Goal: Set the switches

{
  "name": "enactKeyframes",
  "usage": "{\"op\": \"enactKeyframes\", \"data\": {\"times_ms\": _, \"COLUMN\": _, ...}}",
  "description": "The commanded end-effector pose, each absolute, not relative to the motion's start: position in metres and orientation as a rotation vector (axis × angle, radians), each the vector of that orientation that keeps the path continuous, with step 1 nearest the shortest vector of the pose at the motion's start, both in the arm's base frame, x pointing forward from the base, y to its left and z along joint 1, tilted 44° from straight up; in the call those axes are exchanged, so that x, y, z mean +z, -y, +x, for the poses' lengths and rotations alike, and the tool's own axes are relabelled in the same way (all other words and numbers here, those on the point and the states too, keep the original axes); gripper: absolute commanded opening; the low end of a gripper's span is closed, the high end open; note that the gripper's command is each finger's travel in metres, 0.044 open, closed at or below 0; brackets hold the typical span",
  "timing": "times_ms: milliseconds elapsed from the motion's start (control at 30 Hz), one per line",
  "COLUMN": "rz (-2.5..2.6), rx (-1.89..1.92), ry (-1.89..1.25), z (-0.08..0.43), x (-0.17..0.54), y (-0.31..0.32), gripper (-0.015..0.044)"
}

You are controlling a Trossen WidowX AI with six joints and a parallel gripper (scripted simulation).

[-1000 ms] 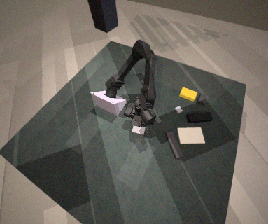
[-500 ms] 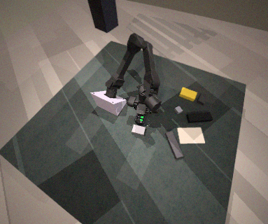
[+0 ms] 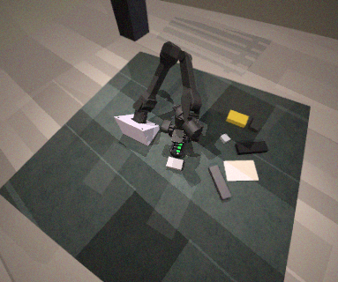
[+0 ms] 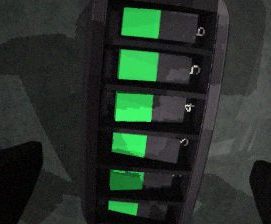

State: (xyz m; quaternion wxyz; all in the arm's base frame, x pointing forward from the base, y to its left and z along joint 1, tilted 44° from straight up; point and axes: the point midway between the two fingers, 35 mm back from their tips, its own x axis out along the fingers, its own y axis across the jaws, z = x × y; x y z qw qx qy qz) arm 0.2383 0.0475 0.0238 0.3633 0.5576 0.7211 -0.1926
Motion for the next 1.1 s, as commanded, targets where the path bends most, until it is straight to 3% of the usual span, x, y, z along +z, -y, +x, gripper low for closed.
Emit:
{"op": "enactKeyframes", "data": {"times_ms": 0, "rz": 1.443, "rx": -0.499, "ry": -1.858, "z": 0.238, "x": 0.024, "y": -0.048, "gripper": 0.0440}}
{"op": "enactKeyframes", "data": {"times_ms": 300, "rz": 1.445, "rx": -0.485, "ry": -1.868, "z": 0.226, "x": 0.074, "y": -0.066, "gripper": 0.0440}}
{"op": "enactKeyframes", "data": {"times_ms": 1067, "rz": 1.444, "rx": -0.486, "ry": -1.866, "z": 0.225, "x": 0.052, "y": -0.086, "gripper": 0.0440}}
